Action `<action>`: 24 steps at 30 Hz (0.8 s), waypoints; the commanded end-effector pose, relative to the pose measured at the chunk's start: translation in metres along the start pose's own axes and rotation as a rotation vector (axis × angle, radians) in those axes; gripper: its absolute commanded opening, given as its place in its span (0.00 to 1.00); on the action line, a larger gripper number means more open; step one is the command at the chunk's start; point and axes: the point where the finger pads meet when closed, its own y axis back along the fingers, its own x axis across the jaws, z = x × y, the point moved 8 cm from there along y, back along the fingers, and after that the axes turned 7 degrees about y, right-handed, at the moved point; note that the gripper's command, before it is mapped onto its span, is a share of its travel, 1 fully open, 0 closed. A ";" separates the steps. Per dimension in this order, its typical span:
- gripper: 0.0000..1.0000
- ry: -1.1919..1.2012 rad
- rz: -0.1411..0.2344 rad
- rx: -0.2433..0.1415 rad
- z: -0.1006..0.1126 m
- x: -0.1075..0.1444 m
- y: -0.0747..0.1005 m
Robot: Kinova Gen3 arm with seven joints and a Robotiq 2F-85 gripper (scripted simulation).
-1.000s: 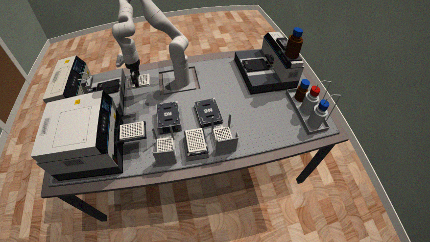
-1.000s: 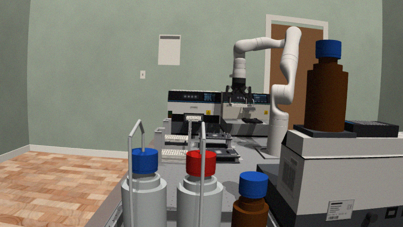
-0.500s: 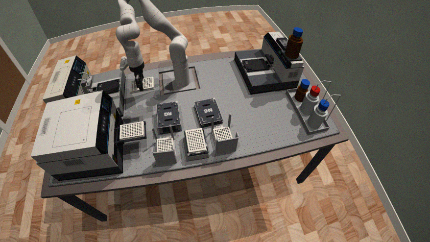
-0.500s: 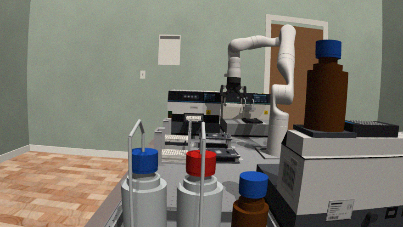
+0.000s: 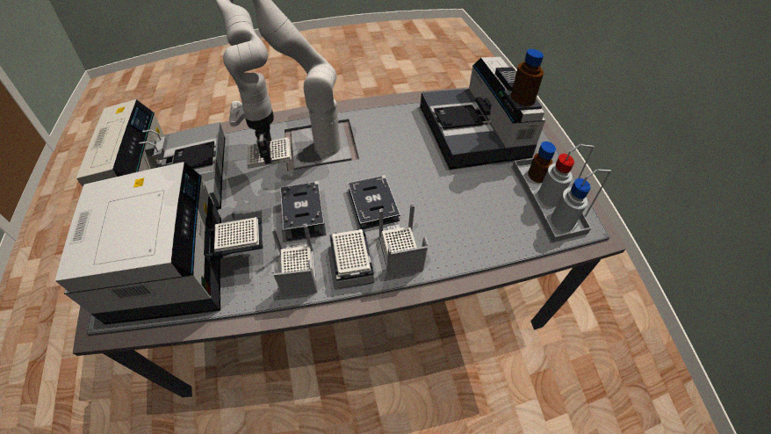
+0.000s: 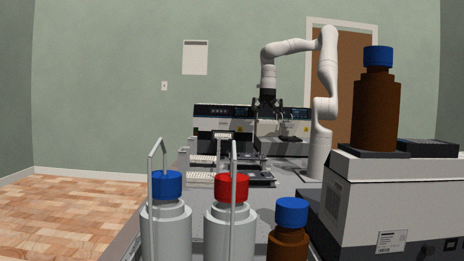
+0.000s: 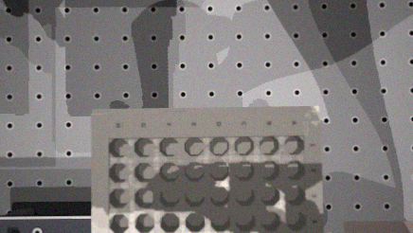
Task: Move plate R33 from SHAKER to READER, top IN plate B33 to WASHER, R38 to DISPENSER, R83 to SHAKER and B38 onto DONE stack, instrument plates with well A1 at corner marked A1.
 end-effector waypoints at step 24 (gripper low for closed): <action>0.94 0.004 0.003 0.000 0.079 -0.029 -0.001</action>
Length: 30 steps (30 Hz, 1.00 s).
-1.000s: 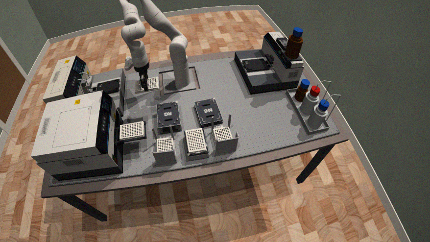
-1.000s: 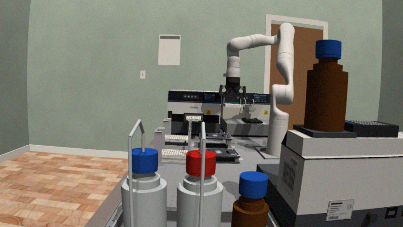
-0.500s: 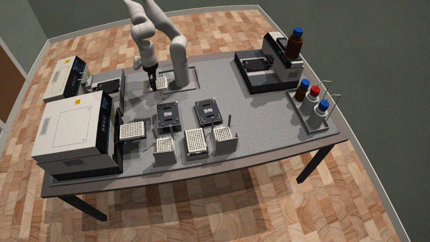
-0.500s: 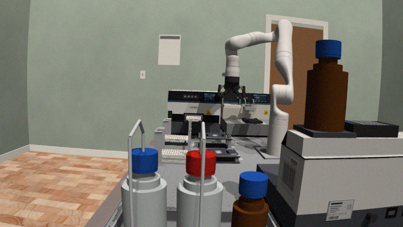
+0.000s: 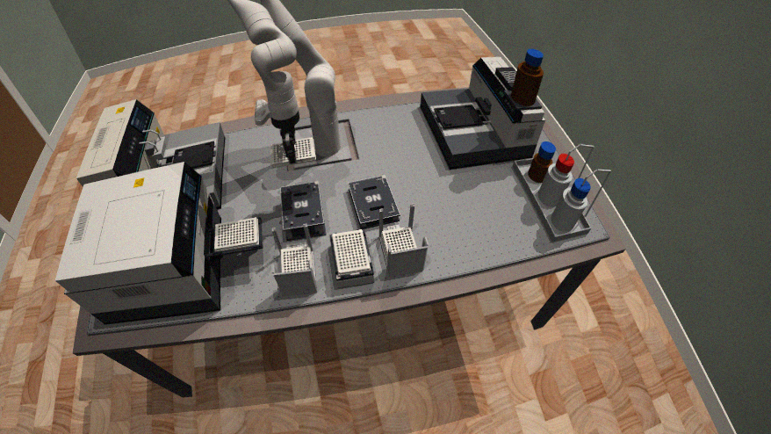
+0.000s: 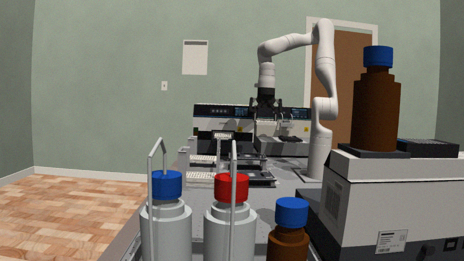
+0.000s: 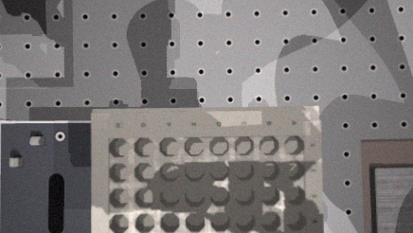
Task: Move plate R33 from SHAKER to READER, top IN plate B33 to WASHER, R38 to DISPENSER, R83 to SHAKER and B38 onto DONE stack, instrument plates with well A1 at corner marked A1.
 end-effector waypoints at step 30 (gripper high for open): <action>0.94 0.003 0.001 0.002 0.094 -0.030 0.000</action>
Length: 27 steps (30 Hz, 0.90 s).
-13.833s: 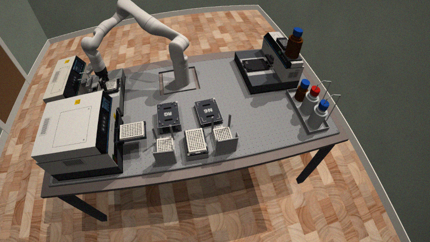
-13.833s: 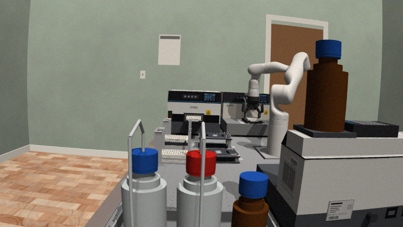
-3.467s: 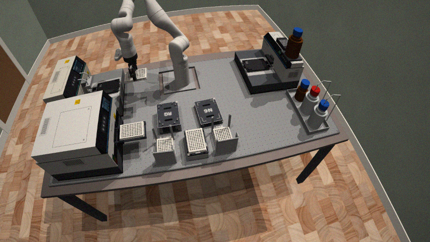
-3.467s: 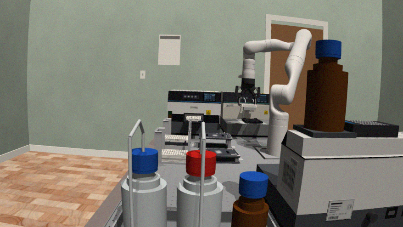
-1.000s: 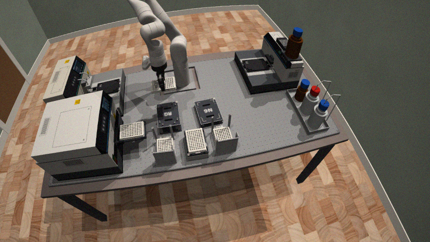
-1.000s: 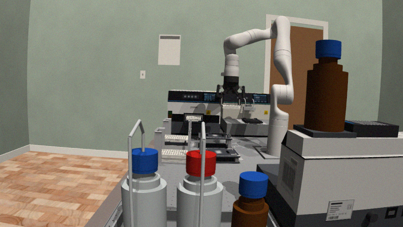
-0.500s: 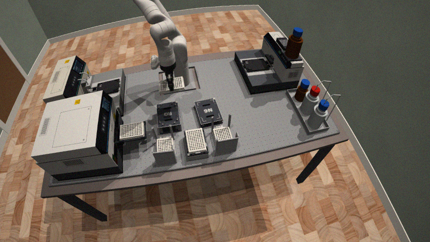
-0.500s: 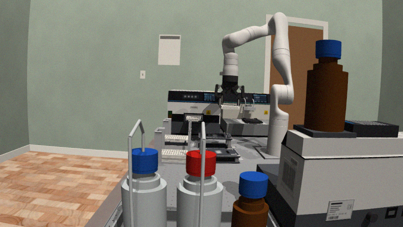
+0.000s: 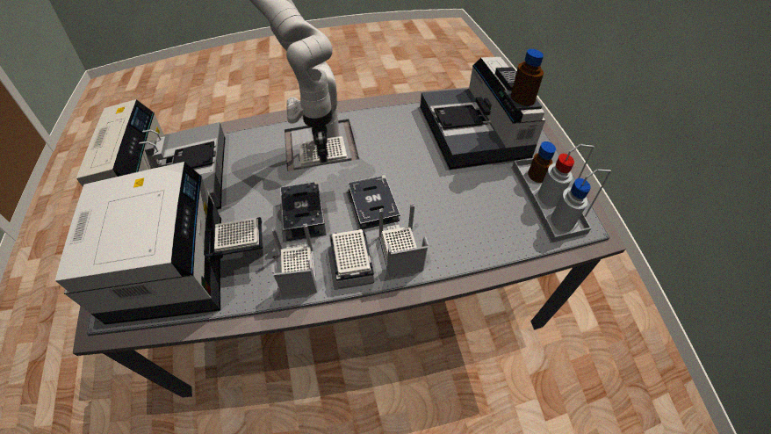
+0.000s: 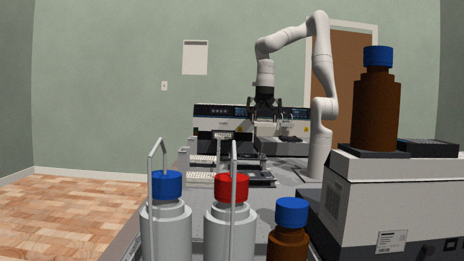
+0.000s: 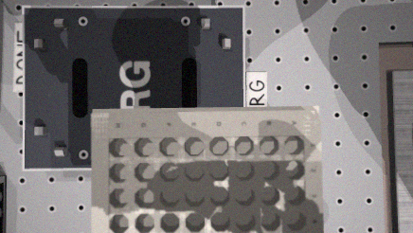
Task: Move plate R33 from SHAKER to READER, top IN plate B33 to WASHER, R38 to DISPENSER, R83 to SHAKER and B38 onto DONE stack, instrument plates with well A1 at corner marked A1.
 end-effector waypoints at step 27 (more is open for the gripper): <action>0.94 0.004 0.004 0.004 0.083 -0.012 -0.001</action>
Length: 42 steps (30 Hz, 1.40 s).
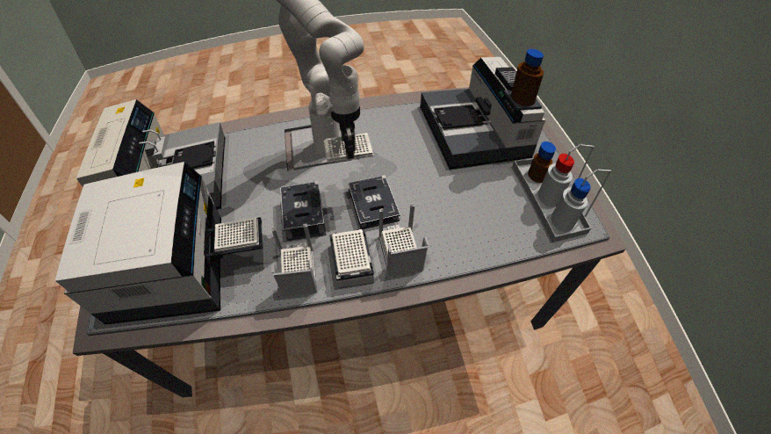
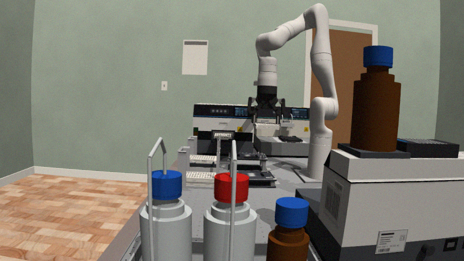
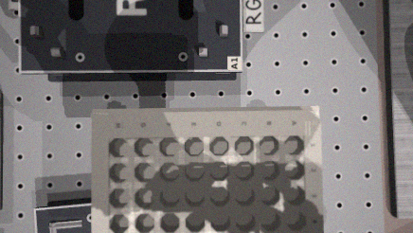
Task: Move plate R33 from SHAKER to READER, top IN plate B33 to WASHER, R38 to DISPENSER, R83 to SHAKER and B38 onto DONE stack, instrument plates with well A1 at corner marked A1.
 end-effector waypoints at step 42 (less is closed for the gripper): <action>0.94 0.014 -0.001 0.008 0.122 0.016 0.001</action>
